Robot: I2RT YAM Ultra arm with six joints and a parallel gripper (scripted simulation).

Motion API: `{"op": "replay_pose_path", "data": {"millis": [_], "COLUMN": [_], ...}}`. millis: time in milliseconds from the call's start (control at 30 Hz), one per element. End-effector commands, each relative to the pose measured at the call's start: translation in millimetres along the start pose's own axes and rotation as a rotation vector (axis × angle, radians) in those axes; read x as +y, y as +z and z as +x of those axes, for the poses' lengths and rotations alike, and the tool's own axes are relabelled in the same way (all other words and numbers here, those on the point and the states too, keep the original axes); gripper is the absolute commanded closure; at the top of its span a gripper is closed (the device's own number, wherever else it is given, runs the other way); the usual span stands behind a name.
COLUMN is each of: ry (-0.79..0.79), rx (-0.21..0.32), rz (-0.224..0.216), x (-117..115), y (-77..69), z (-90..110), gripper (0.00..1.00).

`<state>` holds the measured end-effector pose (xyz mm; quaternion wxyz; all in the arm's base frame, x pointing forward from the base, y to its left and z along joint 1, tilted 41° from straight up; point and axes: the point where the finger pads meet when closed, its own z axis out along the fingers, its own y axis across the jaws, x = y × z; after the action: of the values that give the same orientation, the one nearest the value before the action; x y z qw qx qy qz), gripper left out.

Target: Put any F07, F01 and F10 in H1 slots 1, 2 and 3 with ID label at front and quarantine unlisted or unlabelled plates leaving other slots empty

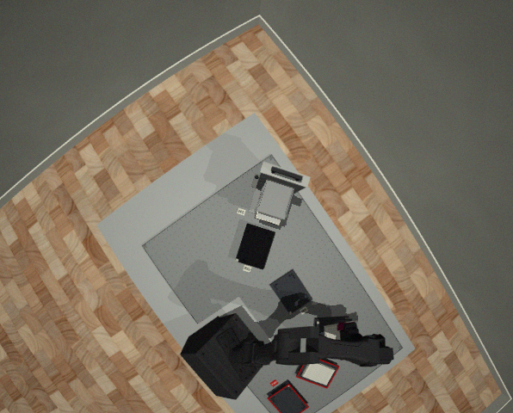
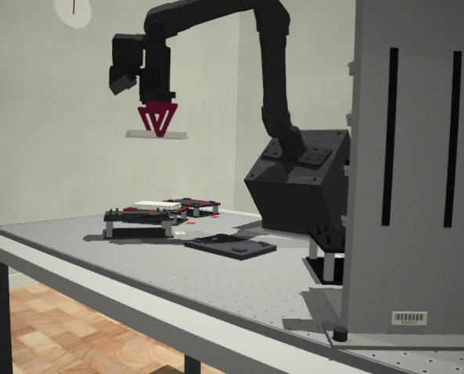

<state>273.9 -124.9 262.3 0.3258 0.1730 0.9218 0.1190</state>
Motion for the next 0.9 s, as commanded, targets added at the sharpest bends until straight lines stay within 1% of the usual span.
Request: {"op": "replay_pose_path", "data": {"millis": [0, 400, 467, 867], "ry": [0.036, 0.236, 0.236, 0.436], "rx": [-0.013, -0.011, -0.011, -0.010], "rz": [-0.005, -0.005, -0.005, -0.005], "x": [-8, -47, -47, -87], "y": [-3.4, -3.0, -3.0, -2.7], "z": [0, 6, 6, 13], "gripper": [0.14, 0.14, 0.14, 0.14]}}
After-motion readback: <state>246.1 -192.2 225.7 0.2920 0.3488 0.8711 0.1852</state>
